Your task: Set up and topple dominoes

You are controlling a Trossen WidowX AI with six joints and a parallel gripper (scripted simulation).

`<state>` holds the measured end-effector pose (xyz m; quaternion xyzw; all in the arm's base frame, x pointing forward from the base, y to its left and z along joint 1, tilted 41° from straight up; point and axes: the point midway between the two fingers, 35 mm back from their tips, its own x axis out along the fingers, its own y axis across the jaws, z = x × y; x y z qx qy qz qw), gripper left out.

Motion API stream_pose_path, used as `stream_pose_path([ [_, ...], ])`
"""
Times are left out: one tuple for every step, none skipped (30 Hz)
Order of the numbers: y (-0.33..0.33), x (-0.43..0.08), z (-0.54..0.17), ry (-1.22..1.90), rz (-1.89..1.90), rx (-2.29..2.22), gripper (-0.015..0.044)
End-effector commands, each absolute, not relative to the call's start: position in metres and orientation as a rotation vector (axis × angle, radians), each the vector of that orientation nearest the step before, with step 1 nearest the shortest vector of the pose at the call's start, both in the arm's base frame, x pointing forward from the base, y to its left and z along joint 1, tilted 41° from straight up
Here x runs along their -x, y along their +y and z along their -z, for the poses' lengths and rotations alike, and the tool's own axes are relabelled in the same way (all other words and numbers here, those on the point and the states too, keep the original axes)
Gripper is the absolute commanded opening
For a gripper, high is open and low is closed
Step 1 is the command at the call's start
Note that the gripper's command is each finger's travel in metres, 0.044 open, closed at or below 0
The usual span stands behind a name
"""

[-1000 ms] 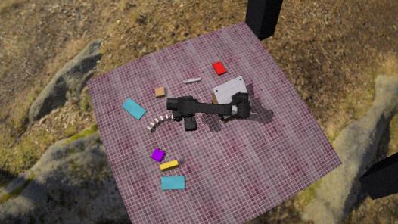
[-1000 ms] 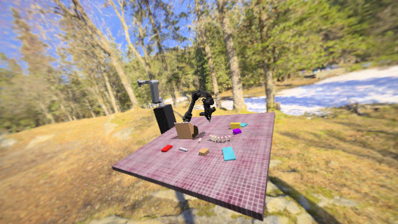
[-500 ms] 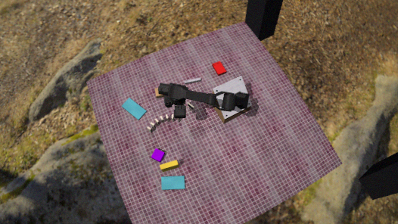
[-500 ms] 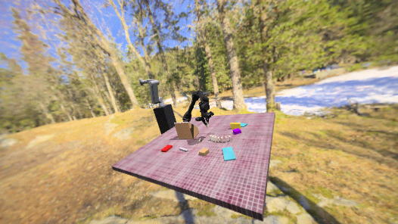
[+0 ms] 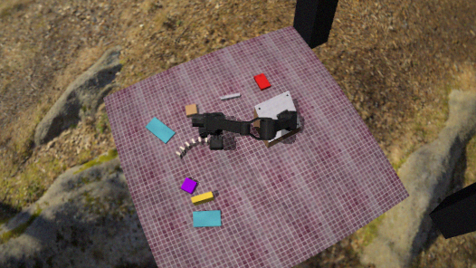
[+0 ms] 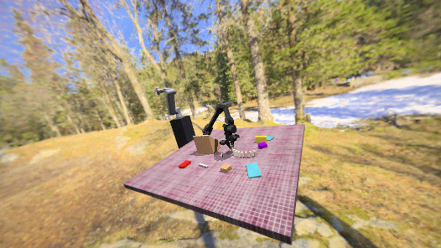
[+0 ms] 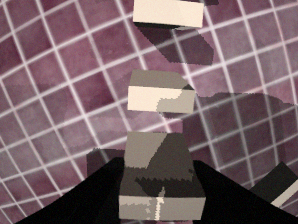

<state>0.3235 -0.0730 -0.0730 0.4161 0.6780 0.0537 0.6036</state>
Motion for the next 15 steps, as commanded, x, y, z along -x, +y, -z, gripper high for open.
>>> stream_pose_path([
  [-0.0542, -0.3194, 0.0904, 1.577, -0.129, -0.974, 0.0107],
  [-0.0521, -0.319, 0.0924, 1.577, -0.13, -0.975, 0.0107],
  [-0.0514, -0.3189, 0.093, 1.577, -0.13, -0.975, 0.0107],
  [-0.0514, -0.3189, 0.093, 1.577, -0.13, -0.975, 0.0107],
  [-0.0514, -0.3189, 0.093, 1.577, -0.13, -0.975, 0.0107],
  [-0.0514, -0.3189, 0.093, 1.577, -0.13, -0.975, 0.0107],
  [-0.0514, -0.3189, 0.093, 1.577, -0.13, -0.975, 0.0107],
  [-0.0514, -0.3189, 0.093, 1.577, -0.13, -0.975, 0.0107],
  [-0.0514, -0.3189, 0.093, 1.577, -0.13, -0.975, 0.0107],
  [-0.0514, -0.3189, 0.093, 1.577, -0.13, -0.975, 0.0107],
  [-0.0514, -0.3189, 0.093, 1.577, -0.13, -0.975, 0.0107],
  [-0.0514, -0.3189, 0.093, 1.577, -0.13, -0.975, 0.0107],
  [-0.0514, -0.3189, 0.093, 1.577, -0.13, -0.975, 0.0107],
  [-0.0514, -0.3189, 0.093, 1.577, -0.13, -0.975, 0.0107],
  [-0.0514, -0.3189, 0.093, 1.577, -0.13, -0.975, 0.0107],
])
